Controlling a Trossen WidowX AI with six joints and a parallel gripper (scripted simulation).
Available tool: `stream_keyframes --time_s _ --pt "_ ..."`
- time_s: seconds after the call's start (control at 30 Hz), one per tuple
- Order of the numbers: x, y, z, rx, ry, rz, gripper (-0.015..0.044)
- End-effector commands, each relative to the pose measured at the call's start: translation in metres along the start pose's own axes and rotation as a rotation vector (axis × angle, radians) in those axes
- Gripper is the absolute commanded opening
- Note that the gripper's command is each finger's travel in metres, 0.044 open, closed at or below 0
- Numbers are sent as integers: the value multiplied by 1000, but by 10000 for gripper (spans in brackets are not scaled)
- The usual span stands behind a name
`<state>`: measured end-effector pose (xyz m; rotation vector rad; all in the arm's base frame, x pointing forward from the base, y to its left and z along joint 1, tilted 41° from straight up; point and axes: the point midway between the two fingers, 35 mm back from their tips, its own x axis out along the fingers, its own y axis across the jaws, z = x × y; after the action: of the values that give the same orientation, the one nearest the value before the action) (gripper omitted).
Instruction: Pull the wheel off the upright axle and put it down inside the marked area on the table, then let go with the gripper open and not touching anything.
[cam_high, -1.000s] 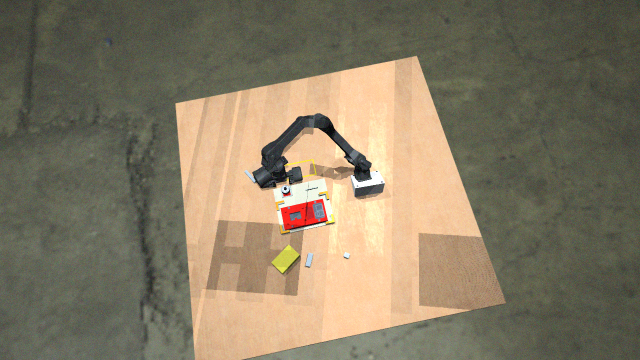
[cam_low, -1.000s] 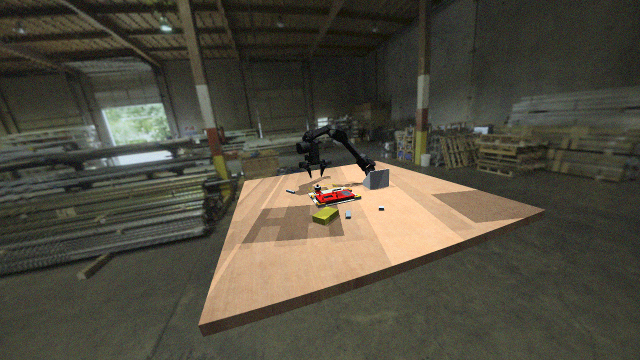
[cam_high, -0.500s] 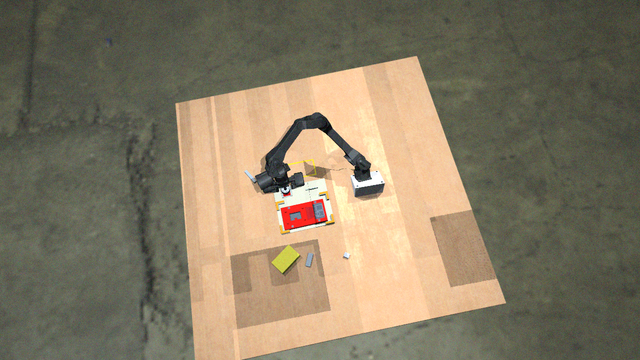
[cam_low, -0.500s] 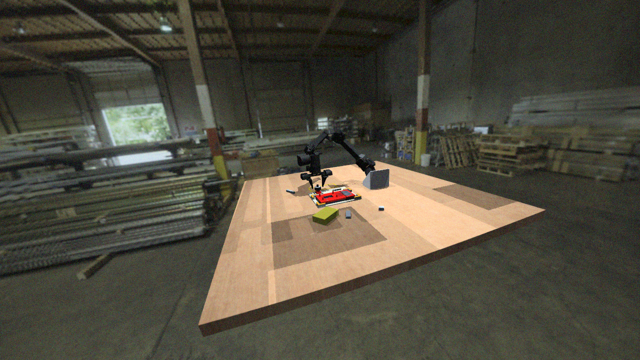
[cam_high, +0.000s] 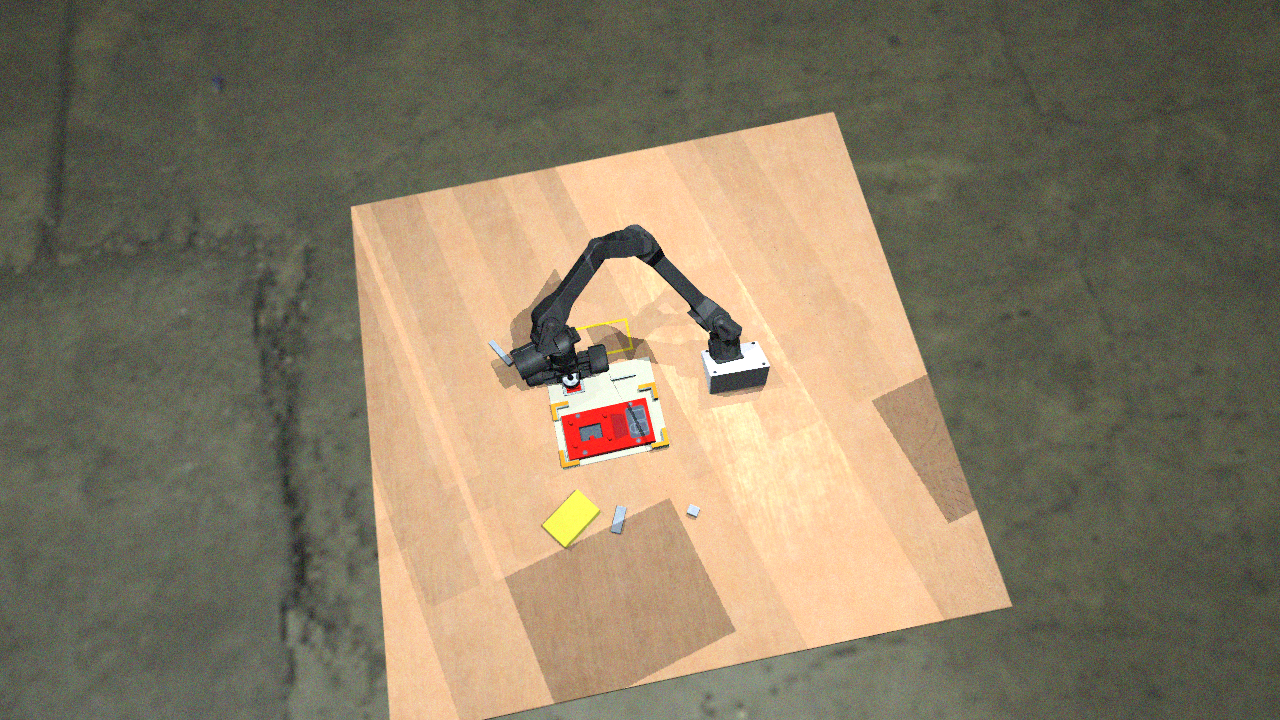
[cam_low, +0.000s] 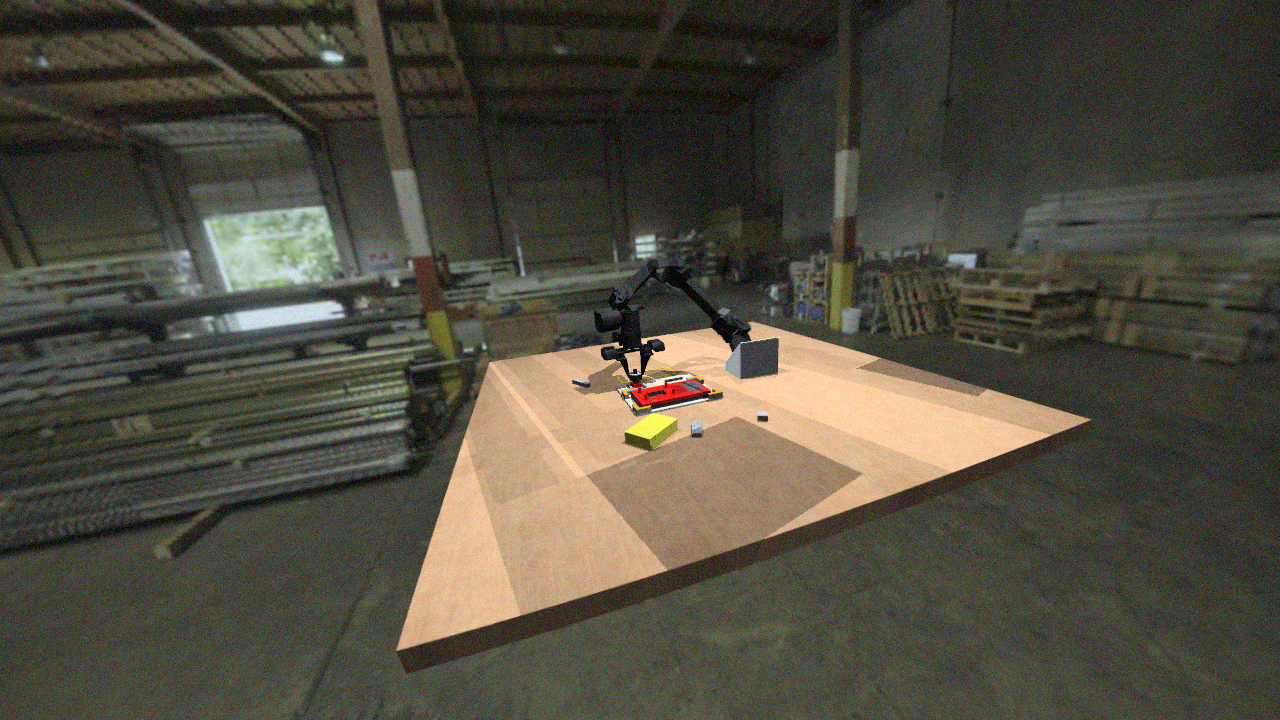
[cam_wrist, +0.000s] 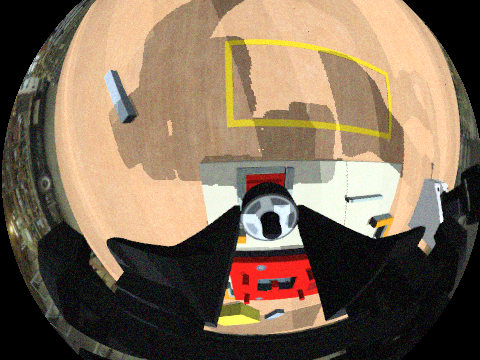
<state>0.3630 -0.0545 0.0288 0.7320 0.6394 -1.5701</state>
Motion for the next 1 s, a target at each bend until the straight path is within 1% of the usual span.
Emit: stream_keyframes --time_s 0.0,0.07,0.1,0.97 --pt "-1 0 0 1 0 0 63" --pt "-1 0 0 1 0 0 10" --pt "-2 0 0 1 0 0 0" --pt "-10 0 0 -2 0 2 0"
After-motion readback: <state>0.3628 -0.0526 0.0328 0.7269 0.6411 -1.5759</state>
